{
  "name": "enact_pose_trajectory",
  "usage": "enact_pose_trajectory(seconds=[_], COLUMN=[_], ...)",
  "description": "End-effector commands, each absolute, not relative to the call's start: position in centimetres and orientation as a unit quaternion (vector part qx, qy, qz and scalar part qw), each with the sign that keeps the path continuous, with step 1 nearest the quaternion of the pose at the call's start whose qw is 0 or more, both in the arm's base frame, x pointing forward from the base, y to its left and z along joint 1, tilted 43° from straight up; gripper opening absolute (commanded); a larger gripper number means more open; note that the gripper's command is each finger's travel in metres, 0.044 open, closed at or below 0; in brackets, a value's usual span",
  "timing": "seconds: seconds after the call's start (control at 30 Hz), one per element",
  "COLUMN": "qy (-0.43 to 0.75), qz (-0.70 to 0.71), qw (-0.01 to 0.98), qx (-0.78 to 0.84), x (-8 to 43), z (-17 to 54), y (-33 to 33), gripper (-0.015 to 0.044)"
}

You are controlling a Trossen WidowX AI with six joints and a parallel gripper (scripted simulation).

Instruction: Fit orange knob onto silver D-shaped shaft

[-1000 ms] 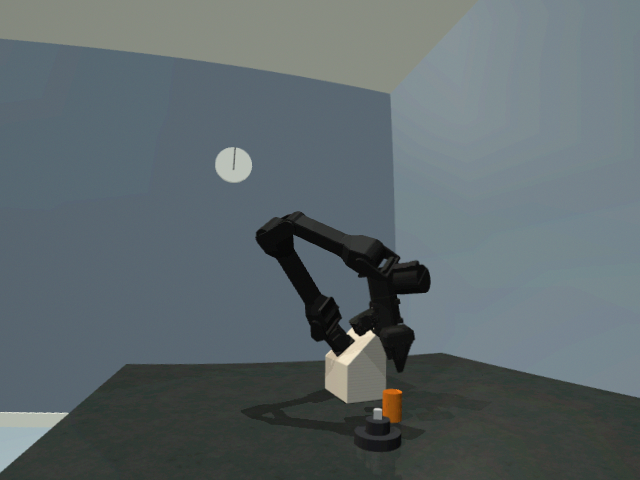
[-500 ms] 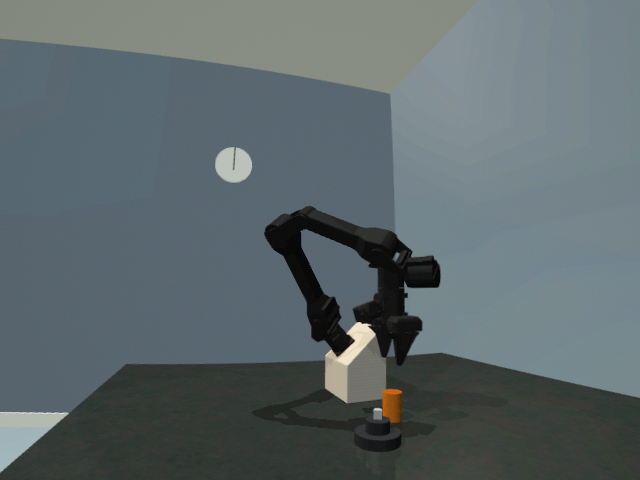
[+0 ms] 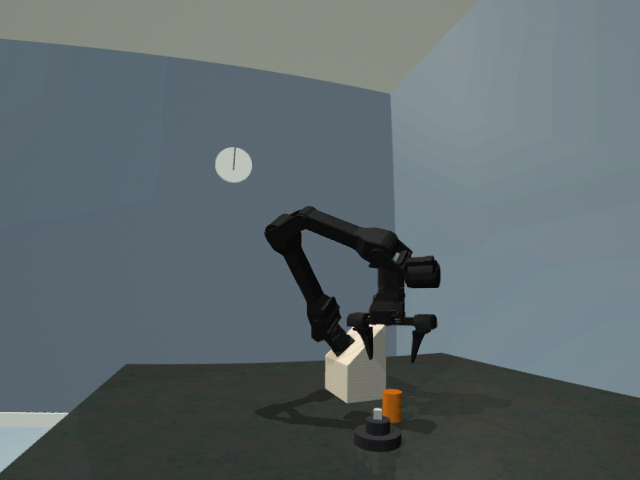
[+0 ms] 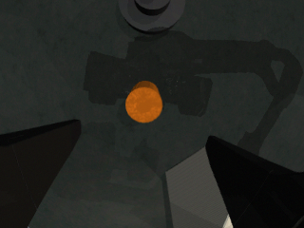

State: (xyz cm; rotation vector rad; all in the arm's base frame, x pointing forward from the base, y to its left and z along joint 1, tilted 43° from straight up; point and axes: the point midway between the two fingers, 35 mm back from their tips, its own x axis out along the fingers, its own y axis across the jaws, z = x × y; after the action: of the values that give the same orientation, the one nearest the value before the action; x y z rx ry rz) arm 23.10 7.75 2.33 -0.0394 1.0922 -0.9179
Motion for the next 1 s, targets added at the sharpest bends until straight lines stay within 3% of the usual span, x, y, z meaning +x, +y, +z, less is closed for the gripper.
enact_pose_trajectory(seconds=[0.0,0.63,0.97], qy=[0.625,0.620,0.618], qz=[-0.188,0.202,0.208], qw=[0.688,0.384,0.377], qx=[-0.318,-0.654,-0.657], x=[23.27,23.22,23.22], z=[2.35,2.09,2.08], y=[7.81,8.00,8.00], gripper=[0.0440,0.0440,0.0440])
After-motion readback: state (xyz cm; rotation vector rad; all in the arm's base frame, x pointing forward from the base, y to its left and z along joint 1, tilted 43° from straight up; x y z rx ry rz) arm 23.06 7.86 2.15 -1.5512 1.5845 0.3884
